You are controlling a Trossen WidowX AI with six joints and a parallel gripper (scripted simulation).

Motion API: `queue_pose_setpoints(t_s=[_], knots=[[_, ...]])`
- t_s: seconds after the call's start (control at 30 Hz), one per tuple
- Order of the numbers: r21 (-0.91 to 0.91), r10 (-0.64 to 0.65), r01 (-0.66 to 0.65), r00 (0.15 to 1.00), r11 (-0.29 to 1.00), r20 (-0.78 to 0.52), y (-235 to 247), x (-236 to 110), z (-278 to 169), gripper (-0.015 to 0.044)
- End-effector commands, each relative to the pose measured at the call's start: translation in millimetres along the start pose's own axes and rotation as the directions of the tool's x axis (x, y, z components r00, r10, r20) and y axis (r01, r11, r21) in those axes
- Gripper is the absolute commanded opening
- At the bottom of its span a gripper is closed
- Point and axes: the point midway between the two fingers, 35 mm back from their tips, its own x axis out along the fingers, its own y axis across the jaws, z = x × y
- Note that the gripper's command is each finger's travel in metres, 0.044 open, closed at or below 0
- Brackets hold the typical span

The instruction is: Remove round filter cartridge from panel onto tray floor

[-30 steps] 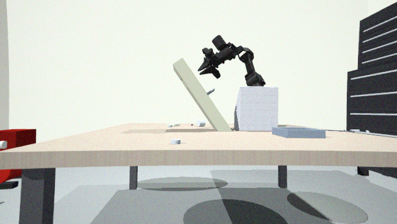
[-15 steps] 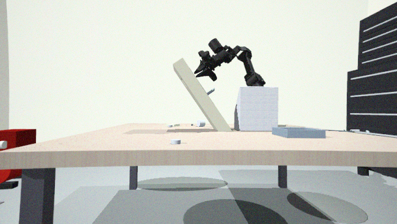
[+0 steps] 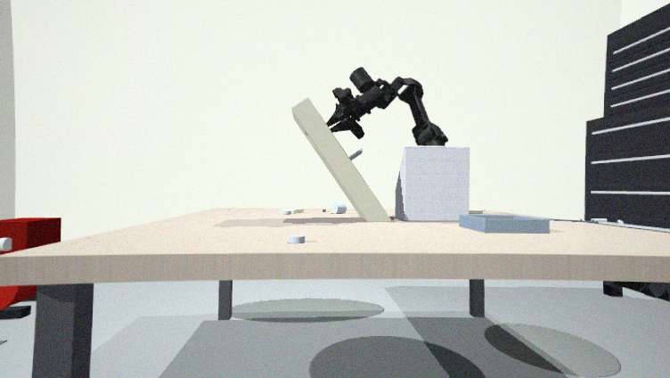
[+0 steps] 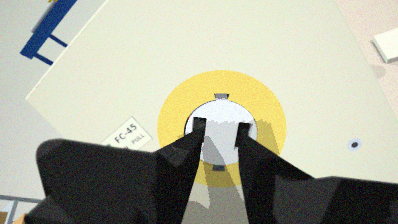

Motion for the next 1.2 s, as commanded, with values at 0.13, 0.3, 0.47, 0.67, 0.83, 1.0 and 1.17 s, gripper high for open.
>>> queue_pose_setpoints(t_s=[0.13,0.3,0.47,0.67,0.83,1.0,1.17], knots=[[-0.004,0.005,-0.005,1.000,1.000,-0.003,1.1,0.1,-0.2,0.0109],[-0.004,0.005,-0.005,1.000,1.000,-0.003,1.2,0.1,-0.1,0.0109],[-0.004,0.005,-0.005,1.000,1.000,-0.003,1.2,2.9,0.0,0.0109],[-0.004,0.005,-0.005,1.000,1.000,-0.003,1.2,3.1,0.1,0.0109],[-0.004,0.005,-0.005,1.000,1.000,-0.003,1.3,3.1,0.2,0.0109],[-0.004,0.005,-0.005,1.000,1.000,-0.003,1.3,3.9,0.3,0.0109],[-0.004,0.005,-0.005,1.000,1.000,-0.002,1.3,6.7,0.4,0.0109]])
